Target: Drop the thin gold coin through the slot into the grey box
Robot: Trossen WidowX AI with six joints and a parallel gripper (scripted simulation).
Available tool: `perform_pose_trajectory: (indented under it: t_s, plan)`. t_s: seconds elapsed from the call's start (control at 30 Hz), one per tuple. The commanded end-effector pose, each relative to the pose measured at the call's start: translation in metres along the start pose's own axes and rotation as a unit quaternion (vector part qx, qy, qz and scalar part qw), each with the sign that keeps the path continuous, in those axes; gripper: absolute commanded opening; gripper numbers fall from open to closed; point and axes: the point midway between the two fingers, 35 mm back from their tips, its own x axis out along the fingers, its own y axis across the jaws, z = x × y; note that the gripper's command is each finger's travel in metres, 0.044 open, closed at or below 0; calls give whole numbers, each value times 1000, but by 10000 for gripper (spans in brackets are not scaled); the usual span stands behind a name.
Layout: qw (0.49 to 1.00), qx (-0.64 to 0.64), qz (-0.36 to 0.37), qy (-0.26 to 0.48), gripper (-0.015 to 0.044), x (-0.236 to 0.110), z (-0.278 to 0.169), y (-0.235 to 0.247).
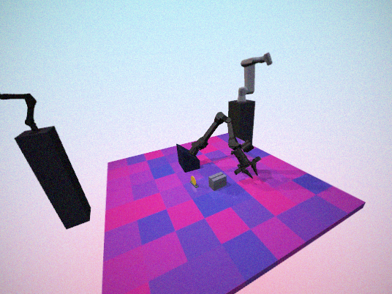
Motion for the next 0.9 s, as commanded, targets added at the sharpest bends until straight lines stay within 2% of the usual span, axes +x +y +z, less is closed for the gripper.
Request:
perform_pose_trajectory:
  t_s: [0.0,0.2,0.4,0.57,0.8,0.87]
  plan:
    - [989,108,96,6,161,-2,-30,61]
    - [928,295,226,35,161,-32,-67,149]
    - [787,513,333,78,161,-90,-85,229]
    - [609,683,387,113,161,-148,-82,276]
    - [231,878,396,138,161,-238,-59,304]
    - [192,889,392,137,161,-246,-57,304]
